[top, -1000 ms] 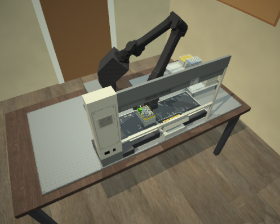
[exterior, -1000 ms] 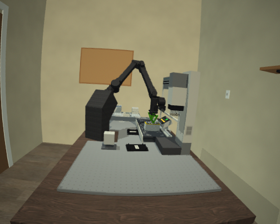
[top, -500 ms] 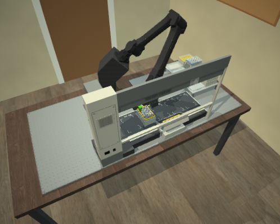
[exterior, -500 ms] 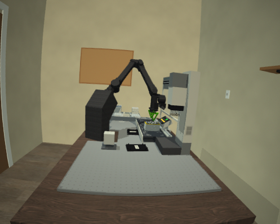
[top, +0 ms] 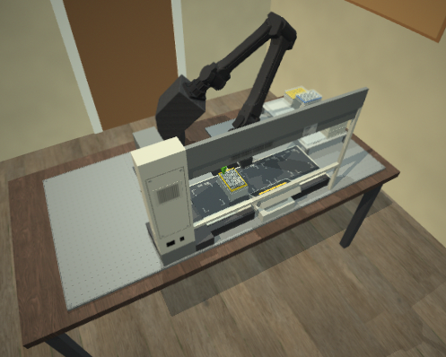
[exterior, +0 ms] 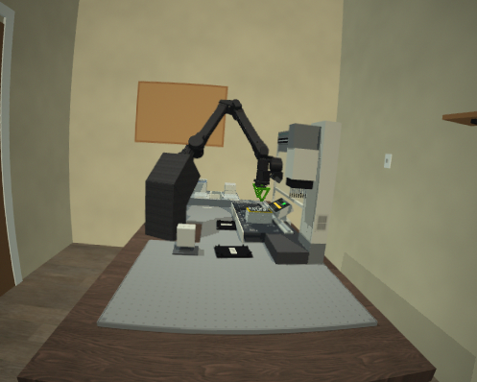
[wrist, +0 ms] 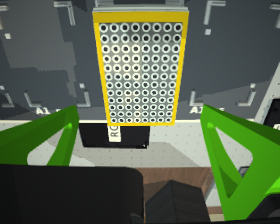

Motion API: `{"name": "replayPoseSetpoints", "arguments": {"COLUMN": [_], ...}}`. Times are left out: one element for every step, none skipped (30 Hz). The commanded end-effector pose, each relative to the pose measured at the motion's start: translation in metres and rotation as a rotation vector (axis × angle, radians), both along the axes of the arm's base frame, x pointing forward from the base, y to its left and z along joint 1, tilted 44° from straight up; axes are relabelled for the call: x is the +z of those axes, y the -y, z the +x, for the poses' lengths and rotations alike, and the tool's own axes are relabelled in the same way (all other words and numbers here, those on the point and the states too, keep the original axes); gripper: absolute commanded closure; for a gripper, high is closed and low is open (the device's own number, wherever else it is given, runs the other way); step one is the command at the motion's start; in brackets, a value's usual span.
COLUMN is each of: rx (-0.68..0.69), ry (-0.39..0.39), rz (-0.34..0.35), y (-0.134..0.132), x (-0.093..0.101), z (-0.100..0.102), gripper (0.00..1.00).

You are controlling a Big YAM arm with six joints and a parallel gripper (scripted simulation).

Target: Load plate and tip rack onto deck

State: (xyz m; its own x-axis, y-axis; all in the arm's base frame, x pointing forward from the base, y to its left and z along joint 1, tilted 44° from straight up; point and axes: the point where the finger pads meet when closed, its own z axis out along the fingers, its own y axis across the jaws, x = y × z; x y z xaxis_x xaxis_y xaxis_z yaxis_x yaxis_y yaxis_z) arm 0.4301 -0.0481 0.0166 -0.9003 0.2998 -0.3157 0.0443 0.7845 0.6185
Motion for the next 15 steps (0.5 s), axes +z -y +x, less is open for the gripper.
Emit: {"name": "replayPoseSetpoints", "arguments": {"rx": [-0.013, -0.013, -0.013, -0.013, -0.013, -0.013, -0.013, -0.013, -0.013, -0.013, -0.013, -0.013, -0.013, -0.007, -0.013], "ry": [0.044, 0.046, 0.046, 0.046, 0.047, 0.047, 0.047, 0.047, 0.047, 0.047, 0.047, 0.047, 0.047, 0.036, 0.045], "rz": [-0.020, -0.021, -0.021, -0.021, -0.022, -0.022, -0.022, -0.022, -0.022, -0.023, -0.023, -0.023, -0.023, -0.018, -0.022], "y": [0.019, 0.020, 0.021, 0.022, 0.023, 0.024, 0.025, 0.026, 0.027, 0.028, 0.028, 0.028, 0.028, 0.026, 0.030], "x": [0.021, 0.023, 0.024, 0.025, 0.027, 0.028, 0.029, 0.030, 0.032, 0.033, 0.034, 0.034, 0.034, 0.030, 0.035], "z": [0.008, 0.008, 0.007, 0.007, 0.006, 0.005, 0.004, 0.004, 0.003, 0.002, 0.002, 0.002, 0.002, 0.000, 0.000], "gripper": [0.00, 0.00, 0.00, 0.00, 0.00, 0.00, 0.00, 0.00, 0.00, 0.00, 0.00, 0.00, 0.00, 0.00, 0.00]}}
